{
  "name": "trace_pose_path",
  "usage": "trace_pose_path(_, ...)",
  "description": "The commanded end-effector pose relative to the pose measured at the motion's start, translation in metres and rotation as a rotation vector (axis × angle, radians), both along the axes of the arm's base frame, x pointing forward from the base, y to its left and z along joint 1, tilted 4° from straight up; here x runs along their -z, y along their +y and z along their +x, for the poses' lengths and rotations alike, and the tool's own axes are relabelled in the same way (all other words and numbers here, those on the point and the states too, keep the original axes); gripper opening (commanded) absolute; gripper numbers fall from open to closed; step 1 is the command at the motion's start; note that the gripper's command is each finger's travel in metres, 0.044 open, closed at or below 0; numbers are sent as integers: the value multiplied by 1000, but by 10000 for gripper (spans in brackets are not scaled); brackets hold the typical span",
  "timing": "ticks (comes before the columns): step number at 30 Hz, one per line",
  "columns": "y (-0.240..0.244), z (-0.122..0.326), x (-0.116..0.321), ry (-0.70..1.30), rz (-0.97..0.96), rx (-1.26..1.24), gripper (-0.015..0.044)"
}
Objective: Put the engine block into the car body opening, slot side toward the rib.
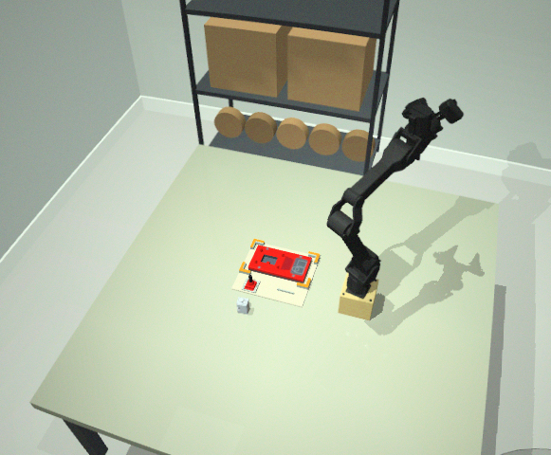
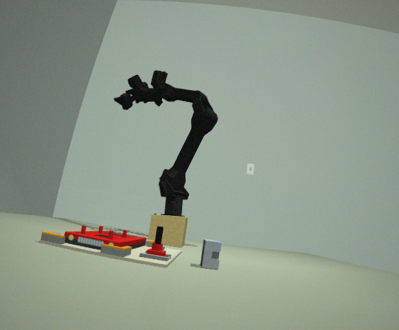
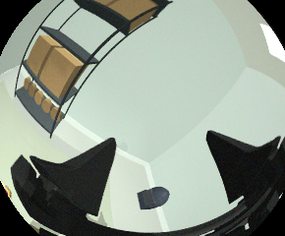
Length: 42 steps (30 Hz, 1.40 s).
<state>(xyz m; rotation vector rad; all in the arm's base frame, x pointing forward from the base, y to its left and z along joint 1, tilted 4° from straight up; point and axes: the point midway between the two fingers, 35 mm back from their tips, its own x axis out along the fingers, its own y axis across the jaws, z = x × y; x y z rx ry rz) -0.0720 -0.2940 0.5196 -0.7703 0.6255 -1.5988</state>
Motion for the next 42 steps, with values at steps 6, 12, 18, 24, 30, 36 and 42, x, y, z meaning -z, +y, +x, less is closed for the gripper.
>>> trace_pose_path(6,-38,55,32,-1,129,-181,440)
trace_pose_path(12,-55,103,59,15,226,-316,440)
trace_pose_path(18,-61,156,89,50,327,-458,440)
trace_pose_path(24,-53,209,109,82,390,-600,440)
trace_pose_path(30,-37,261,129,122,450,-736,440)
trace_pose_path(36,-19,310,154,190,533,-855,440)
trace_pose_path(42,8,356,181,279,608,-974,440)
